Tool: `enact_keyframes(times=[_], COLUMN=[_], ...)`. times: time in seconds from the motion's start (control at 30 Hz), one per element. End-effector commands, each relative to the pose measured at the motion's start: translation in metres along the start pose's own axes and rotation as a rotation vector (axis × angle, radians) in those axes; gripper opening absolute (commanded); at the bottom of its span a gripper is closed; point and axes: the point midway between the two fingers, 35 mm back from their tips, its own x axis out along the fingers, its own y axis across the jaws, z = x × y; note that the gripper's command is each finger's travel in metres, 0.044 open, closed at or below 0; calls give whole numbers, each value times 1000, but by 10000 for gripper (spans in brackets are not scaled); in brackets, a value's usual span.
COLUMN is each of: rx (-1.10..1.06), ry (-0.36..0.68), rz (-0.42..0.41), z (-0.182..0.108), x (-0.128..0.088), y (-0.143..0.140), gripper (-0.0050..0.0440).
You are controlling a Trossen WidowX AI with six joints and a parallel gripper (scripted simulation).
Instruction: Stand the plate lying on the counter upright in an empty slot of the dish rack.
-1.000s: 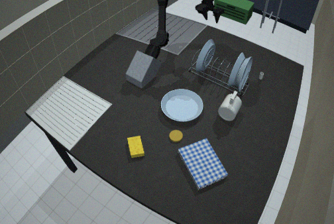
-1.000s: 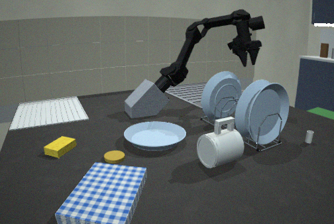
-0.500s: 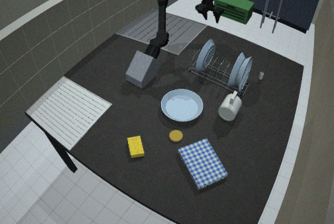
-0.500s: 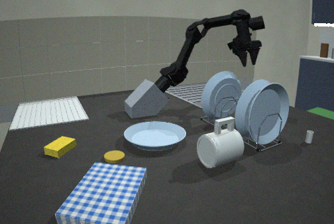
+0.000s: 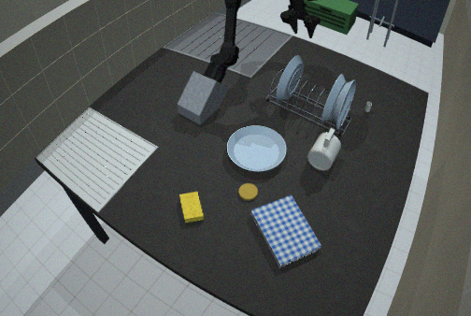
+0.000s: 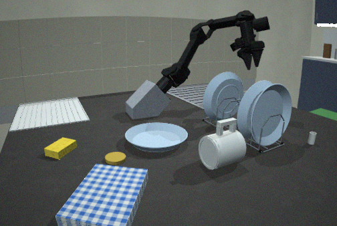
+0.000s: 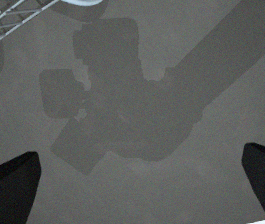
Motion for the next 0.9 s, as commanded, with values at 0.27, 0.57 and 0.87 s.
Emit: enact_keyframes(times=[0.27, 0.57, 0.87], rx=[388, 630, 942], ry=[-85, -101, -95], rz=[47, 60, 67], z=[49, 95, 165], x=[40, 53, 61], y=[100, 149, 196], gripper=[440, 440, 440])
